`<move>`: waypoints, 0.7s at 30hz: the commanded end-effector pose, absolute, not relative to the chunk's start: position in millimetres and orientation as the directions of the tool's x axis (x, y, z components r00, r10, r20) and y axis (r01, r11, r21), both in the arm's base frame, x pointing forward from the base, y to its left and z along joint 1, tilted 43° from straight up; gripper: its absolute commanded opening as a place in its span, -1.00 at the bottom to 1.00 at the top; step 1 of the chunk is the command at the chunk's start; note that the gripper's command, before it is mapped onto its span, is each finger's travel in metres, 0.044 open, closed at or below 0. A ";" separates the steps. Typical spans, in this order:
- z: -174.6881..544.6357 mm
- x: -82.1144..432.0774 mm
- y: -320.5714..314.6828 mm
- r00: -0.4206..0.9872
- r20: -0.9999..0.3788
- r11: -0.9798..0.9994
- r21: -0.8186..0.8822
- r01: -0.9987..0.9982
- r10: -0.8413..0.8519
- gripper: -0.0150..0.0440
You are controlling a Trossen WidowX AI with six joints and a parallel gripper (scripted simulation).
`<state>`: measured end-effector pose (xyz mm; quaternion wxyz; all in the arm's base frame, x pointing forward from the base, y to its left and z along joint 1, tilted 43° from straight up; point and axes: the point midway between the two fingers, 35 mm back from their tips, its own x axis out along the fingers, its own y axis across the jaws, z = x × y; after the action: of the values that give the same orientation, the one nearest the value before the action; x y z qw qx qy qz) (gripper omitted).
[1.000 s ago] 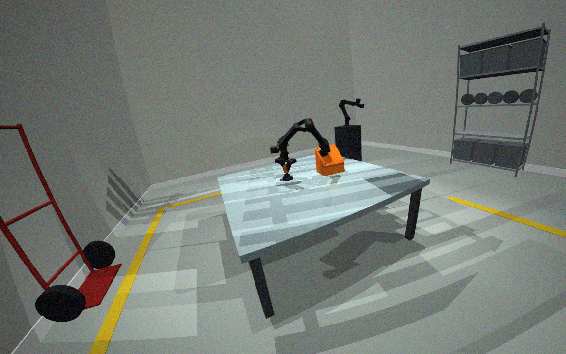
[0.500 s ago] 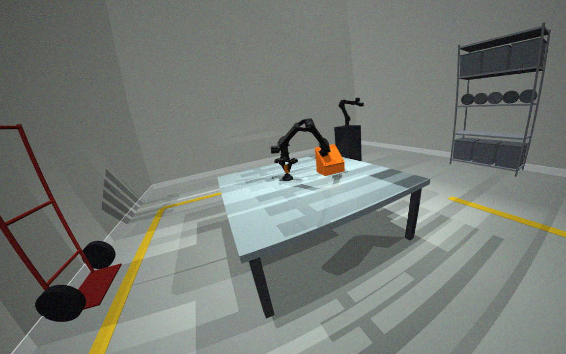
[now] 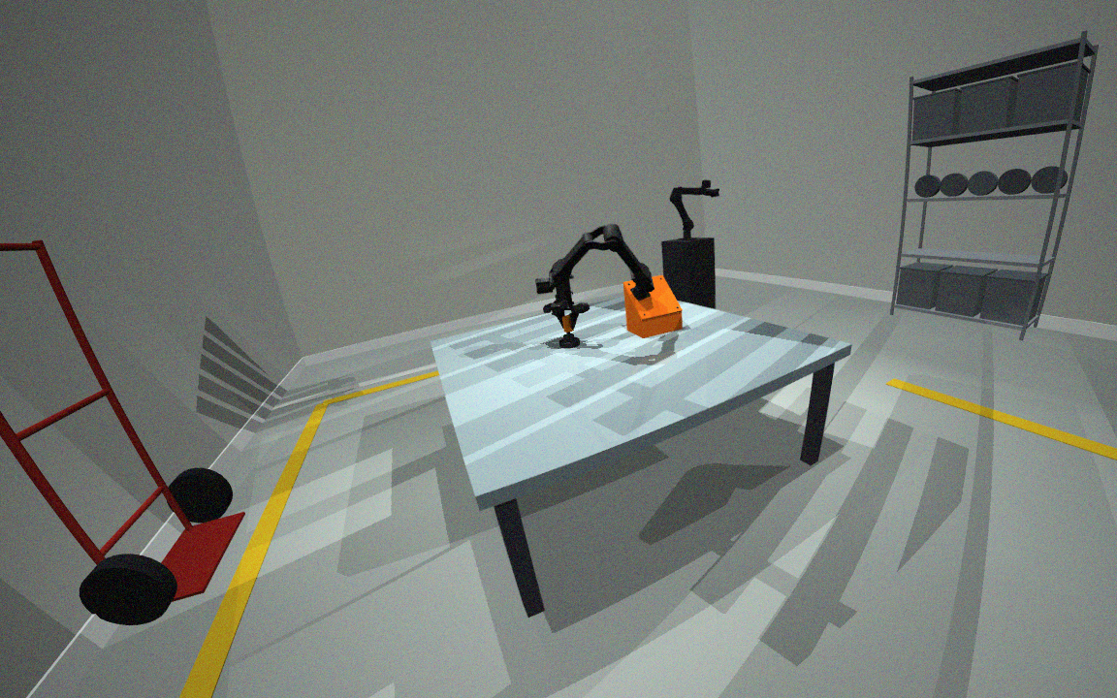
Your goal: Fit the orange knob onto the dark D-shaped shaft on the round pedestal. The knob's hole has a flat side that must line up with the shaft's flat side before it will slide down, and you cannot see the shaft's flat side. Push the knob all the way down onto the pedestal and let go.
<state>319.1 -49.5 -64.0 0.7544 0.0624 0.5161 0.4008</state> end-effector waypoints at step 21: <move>-63.4 325.7 -53.1 0.153 -0.731 0.600 0.402 -0.691 0.665 -0.49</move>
<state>324.8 -51.7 -64.4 0.7573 -0.0095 0.4759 0.4470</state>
